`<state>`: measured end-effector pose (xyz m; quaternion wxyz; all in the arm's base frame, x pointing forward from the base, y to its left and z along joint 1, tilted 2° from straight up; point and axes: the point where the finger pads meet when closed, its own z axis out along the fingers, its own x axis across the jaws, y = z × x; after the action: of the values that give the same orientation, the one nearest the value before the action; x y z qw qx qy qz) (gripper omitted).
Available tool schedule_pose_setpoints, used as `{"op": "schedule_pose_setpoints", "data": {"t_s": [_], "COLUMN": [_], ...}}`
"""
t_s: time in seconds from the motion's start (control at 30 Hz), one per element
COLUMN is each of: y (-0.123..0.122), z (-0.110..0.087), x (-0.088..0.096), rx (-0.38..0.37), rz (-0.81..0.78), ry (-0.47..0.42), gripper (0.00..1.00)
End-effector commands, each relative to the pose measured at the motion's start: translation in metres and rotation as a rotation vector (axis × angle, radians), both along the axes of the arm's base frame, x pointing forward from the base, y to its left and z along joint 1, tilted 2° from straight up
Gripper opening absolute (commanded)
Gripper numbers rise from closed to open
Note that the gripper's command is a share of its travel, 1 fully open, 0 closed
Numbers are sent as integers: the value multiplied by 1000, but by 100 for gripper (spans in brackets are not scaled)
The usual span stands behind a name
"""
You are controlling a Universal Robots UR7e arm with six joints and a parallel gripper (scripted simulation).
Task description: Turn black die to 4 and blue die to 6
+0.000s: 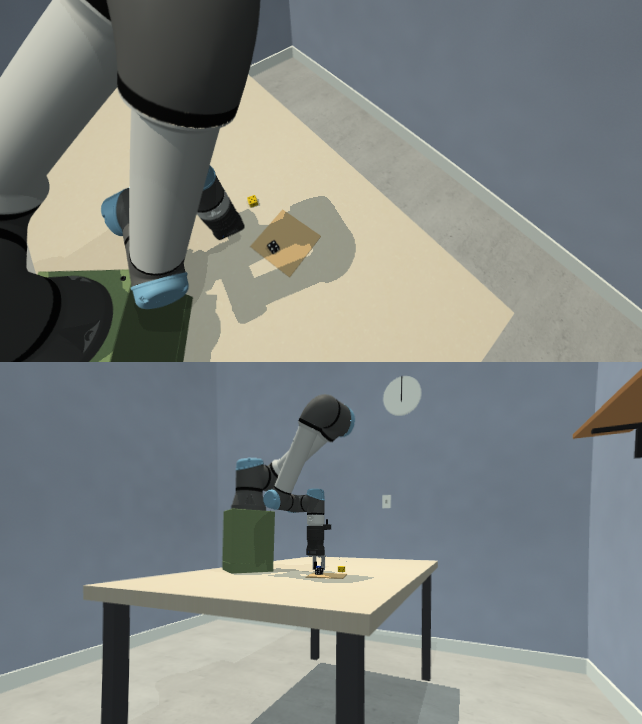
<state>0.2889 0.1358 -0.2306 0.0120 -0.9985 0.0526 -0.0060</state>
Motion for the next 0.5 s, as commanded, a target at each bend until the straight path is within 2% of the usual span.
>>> {"op": "schedule_pose_setpoints", "data": {"t_s": [0.0,0.47], "y": [0,0], "z": [-5,-6], "x": [0,0], "rx": [0,0], "rz": [0,0], "ry": [-1,-1], "gripper": [79,79]}}
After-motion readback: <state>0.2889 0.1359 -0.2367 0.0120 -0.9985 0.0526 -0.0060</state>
